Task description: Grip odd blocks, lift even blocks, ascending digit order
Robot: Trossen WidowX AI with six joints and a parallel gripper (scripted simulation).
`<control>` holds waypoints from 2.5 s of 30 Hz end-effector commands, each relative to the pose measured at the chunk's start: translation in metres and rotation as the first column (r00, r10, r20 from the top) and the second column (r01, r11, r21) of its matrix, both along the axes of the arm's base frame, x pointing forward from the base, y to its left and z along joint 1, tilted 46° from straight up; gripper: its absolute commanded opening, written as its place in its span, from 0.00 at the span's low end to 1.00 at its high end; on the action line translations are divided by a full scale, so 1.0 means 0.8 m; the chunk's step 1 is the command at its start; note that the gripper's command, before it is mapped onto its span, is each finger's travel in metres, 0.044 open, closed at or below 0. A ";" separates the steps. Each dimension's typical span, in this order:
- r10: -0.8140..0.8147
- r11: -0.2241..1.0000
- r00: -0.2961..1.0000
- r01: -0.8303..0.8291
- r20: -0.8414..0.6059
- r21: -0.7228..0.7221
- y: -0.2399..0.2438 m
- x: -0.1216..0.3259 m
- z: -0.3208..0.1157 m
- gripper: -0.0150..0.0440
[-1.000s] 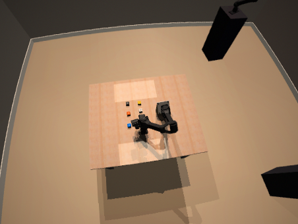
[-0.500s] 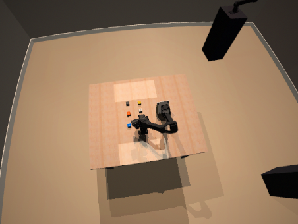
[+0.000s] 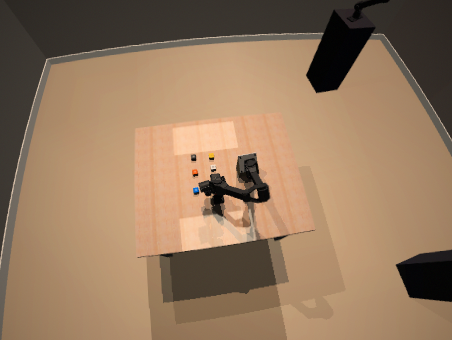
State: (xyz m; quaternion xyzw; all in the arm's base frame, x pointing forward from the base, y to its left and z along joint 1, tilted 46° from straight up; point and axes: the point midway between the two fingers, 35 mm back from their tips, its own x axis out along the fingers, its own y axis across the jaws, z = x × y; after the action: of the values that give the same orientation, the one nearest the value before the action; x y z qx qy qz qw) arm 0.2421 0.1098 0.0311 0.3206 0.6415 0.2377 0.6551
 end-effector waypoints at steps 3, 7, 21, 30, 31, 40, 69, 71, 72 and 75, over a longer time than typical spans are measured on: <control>-0.004 1.000 1.000 0.004 -0.003 0.001 0.000 0.000 0.000 0.93; -0.004 1.000 1.000 0.004 -0.003 -0.001 -0.007 0.000 0.006 0.93; -0.004 1.000 1.000 0.004 -0.005 -0.004 -0.106 -0.009 0.100 0.58; -0.004 1.000 1.000 0.004 -0.005 -0.004 -0.106 -0.009 0.100 0.46; -0.004 1.000 1.000 0.004 -0.005 -0.004 -0.106 -0.009 0.100 0.46; -0.010 1.000 1.000 0.010 -0.002 -0.027 -0.192 0.066 0.051 0.46; -0.004 1.000 1.000 0.004 0.006 -0.019 -0.307 0.114 -0.217 0.72; -0.004 1.000 1.000 0.004 0.007 -0.018 -0.297 0.113 -0.225 0.81; -0.004 1.000 1.000 0.004 0.007 -0.018 -0.297 0.113 -0.225 0.86; -0.004 1.000 1.000 0.004 0.007 -0.018 -0.296 0.113 -0.226 0.93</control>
State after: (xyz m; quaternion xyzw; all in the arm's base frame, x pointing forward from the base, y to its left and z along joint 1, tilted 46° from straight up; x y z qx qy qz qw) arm 0.3307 -0.1234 -0.1500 0.3122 0.6476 0.2394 0.6525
